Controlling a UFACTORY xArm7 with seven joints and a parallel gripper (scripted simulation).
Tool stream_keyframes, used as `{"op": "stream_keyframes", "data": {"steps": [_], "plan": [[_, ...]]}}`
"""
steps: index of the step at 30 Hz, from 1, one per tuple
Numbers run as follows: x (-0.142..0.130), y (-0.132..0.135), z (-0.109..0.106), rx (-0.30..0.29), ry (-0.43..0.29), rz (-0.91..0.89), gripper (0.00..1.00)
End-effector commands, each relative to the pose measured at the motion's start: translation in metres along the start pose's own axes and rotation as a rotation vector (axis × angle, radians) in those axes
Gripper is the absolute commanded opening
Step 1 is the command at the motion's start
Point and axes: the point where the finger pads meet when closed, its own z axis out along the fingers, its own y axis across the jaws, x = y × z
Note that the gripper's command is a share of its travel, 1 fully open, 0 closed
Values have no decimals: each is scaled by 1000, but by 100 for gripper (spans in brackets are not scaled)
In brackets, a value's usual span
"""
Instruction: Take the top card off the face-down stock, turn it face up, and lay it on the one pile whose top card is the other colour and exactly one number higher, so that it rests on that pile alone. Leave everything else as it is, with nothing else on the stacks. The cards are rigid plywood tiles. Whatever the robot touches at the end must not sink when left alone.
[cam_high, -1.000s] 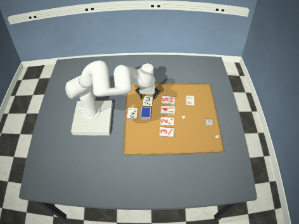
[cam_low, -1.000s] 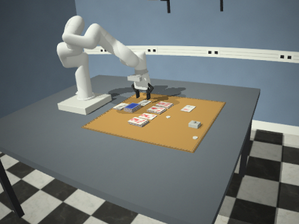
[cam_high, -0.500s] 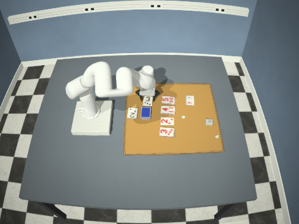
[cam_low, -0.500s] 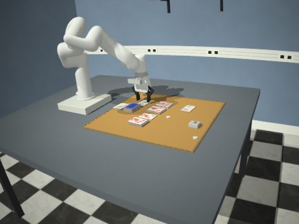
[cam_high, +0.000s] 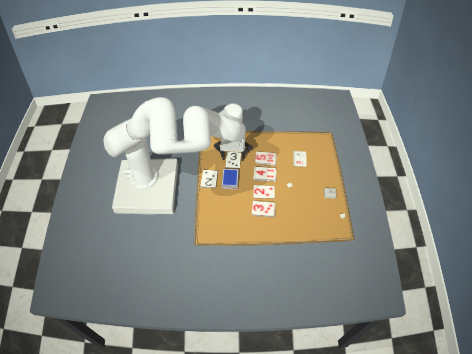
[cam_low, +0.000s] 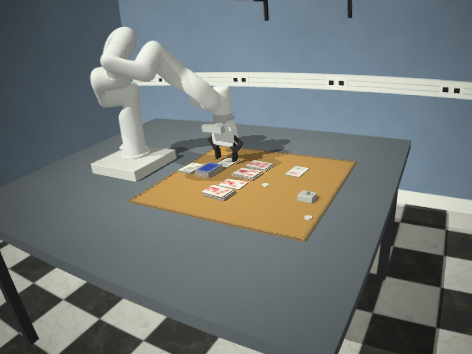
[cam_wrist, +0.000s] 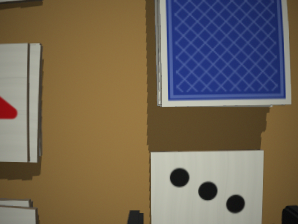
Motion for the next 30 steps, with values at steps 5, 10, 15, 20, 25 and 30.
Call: {"op": "stream_keyframes", "data": {"steps": [5,10,15,20,25,30], "plan": [[-1,-1,-1,3,-1,0,87],[-1,-1,-1,3,-1,0,87],[-1,-1,-1,3,-1,0,87],[-1,-1,0,3,-1,0,87],[-1,-2,2,3,-1,0,87],[-1,-2,5,3,-1,0,87]]}}
